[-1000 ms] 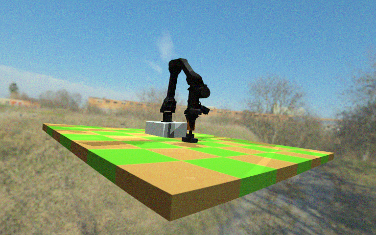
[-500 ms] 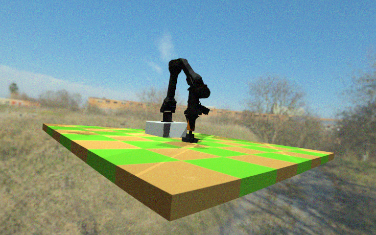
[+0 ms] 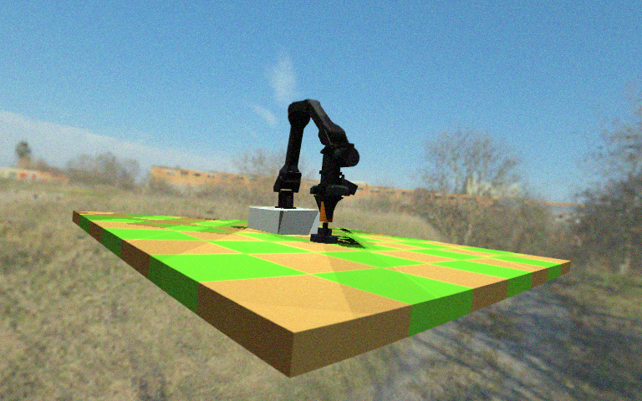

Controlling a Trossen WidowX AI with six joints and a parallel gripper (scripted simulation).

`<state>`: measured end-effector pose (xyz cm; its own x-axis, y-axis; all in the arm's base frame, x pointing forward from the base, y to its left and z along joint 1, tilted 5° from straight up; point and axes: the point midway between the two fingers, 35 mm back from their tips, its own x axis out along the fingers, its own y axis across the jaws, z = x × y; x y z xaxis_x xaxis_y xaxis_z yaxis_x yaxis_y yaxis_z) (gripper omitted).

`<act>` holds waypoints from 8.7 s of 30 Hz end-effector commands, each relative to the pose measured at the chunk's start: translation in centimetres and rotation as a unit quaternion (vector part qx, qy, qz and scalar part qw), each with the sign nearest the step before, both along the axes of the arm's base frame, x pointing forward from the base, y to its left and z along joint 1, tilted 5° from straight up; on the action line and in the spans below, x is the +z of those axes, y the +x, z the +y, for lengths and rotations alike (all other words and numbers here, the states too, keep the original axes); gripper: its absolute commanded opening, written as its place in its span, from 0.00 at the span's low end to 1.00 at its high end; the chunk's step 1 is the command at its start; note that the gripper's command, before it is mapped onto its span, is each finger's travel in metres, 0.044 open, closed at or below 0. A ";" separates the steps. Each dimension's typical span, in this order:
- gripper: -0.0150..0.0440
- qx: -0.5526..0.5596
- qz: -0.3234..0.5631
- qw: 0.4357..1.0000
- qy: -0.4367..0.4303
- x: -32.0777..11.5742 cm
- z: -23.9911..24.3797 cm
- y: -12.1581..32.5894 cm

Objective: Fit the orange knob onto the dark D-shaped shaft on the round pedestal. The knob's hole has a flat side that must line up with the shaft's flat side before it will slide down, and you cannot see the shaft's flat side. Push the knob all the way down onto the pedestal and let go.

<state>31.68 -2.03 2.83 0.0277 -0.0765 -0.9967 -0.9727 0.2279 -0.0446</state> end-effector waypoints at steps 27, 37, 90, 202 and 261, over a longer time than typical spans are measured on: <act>0.25 0.073 0.004 0.997 -0.004 0.2 0.0 0.2; 0.25 0.115 0.008 0.993 -0.005 -0.1 -0.1 0.0; 0.25 0.218 0.016 0.976 -0.008 0.2 0.0 0.1; 0.25 0.594 0.045 0.803 -0.019 -0.1 0.0 0.2; 0.25 0.580 0.044 0.813 -0.018 0.2 0.0 0.2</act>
